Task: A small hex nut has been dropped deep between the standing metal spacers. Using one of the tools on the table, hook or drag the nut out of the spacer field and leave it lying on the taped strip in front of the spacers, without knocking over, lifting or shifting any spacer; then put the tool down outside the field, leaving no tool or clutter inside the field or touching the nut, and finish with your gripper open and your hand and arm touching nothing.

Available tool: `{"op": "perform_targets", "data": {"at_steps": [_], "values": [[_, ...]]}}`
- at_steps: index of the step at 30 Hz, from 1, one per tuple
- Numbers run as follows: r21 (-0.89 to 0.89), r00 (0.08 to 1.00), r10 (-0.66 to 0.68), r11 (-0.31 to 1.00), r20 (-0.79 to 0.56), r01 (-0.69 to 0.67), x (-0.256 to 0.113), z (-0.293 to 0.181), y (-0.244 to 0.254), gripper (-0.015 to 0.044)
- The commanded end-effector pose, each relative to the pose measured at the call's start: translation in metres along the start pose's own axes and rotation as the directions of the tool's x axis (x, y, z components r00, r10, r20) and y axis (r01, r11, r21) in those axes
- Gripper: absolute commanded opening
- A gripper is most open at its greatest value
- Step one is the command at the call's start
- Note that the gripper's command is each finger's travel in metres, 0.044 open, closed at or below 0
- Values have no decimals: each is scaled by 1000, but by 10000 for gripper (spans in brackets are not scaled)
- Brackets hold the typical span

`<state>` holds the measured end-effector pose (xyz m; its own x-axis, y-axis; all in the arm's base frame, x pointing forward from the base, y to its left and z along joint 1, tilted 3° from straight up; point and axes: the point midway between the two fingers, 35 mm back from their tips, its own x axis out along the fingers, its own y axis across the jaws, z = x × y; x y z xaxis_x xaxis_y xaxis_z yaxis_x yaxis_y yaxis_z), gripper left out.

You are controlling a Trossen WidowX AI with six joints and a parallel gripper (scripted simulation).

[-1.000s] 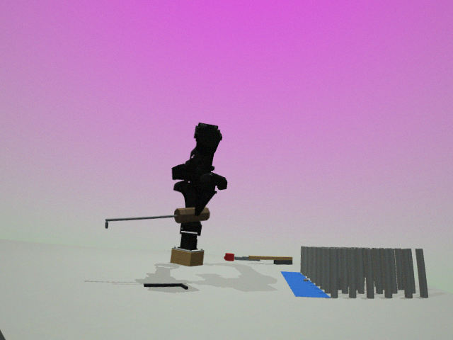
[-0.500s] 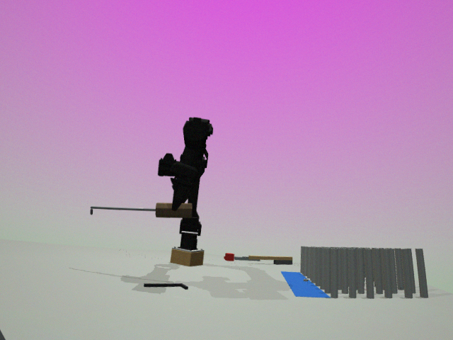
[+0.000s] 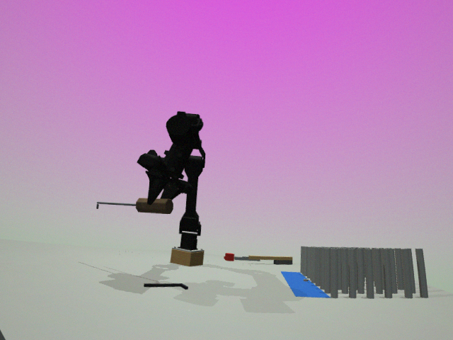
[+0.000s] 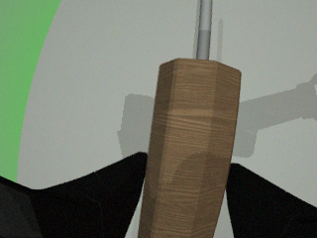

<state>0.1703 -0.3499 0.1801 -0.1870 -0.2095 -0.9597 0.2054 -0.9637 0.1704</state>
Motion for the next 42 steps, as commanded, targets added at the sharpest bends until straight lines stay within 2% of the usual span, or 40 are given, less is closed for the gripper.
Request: {"op": "perform_targets", "data": {"at_steps": [1,13,42], "values": [[156,999,10,988,39,-16,1,13,10,0],[505,992,12,860,125,-74,8,43,30,0],[510,992,12,857,126,-75,23,39,33,0]]}}
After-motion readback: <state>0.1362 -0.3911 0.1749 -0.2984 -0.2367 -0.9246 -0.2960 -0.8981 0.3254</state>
